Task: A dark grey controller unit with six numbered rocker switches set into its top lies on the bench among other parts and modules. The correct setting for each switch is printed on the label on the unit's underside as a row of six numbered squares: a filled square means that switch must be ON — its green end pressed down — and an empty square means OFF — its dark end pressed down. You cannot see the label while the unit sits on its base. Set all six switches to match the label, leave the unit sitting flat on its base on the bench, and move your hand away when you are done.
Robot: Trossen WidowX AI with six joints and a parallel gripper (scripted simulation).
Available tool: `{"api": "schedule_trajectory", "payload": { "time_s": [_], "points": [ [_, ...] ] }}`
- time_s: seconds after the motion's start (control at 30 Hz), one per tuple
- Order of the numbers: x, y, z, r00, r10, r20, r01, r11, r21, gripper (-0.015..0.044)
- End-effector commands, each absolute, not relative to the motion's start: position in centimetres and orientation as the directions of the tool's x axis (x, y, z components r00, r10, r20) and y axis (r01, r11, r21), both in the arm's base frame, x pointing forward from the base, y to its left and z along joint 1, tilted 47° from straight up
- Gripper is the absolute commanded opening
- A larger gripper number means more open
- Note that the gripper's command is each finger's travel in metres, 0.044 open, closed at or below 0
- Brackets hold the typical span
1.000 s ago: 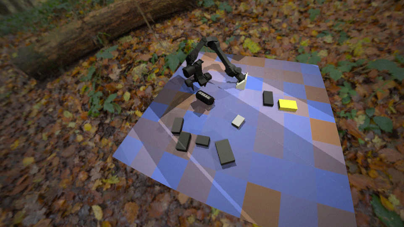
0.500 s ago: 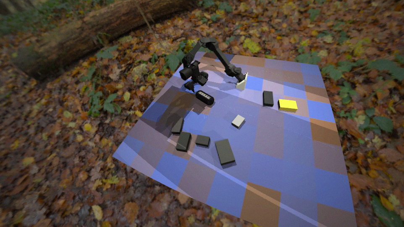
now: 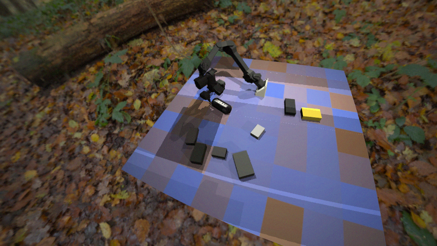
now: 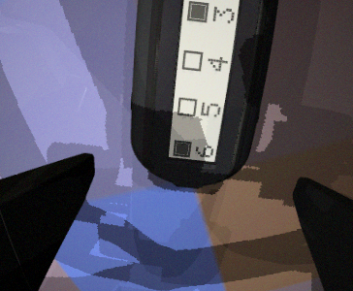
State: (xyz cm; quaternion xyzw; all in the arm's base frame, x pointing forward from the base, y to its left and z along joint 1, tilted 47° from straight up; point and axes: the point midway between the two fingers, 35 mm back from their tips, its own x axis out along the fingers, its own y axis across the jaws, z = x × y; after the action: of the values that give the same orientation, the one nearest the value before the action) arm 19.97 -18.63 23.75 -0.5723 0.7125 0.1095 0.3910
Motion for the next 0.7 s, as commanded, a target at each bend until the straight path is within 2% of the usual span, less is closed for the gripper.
{"api": "schedule_trajectory", "payload": {
  "time_s": [0.0,0.67],
  "points": [
    [19.9,-19.1,23.1,-0.040,-0.727,-0.686,-0.904,0.319,-0.285,0.0440],
    [19.6,-21.5,20.9,-0.039,-0.732,-0.680,-0.904,0.315,-0.288,0.0440]
  ]
}}
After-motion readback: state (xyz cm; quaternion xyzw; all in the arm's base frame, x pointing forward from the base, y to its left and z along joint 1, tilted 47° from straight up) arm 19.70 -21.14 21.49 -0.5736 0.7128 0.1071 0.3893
